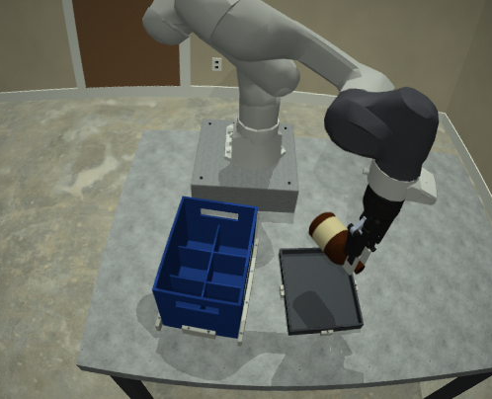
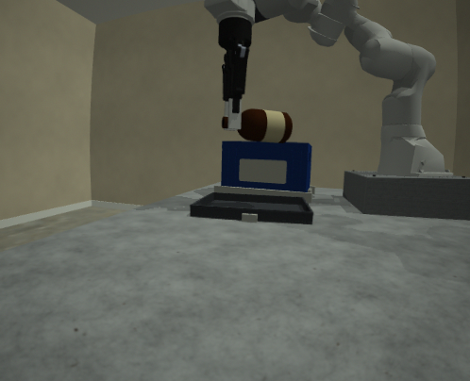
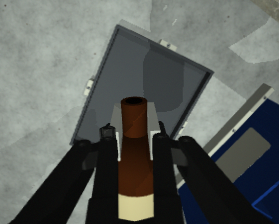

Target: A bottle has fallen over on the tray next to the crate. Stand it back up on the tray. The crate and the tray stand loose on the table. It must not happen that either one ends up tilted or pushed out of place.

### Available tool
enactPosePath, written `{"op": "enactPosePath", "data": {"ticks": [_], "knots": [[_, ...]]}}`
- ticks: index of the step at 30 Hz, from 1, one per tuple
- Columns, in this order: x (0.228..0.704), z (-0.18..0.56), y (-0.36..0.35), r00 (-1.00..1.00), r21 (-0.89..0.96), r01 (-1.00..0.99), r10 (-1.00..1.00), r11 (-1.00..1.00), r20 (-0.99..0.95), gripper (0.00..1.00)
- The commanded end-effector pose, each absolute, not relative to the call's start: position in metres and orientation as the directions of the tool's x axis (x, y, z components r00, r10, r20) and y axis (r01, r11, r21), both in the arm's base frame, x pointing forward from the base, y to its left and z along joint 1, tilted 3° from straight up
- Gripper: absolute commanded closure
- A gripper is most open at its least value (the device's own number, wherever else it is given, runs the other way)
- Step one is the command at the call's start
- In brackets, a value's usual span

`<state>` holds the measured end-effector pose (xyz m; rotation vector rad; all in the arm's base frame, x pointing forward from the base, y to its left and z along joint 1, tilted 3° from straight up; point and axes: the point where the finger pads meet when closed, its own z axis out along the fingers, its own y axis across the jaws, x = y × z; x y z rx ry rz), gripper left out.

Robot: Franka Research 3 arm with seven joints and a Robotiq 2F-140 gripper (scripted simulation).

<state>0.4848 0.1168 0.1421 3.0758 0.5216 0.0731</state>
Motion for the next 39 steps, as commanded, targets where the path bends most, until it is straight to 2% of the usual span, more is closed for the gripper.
{"op": "enactPosePath", "data": {"ticks": [1,18,39], "knots": [[0.4848,0.1424,0.1177,0.949,0.024,0.311,0.312,-0.950,0.045,1.00],[0.4848,0.1424,0.1178,0.992,0.015,0.113,0.113,-0.994,0.049,1.00],[0.4848,0.1424,0.1177,0.996,0.013,0.070,0.071,-0.997,0.050,1.00]]}}
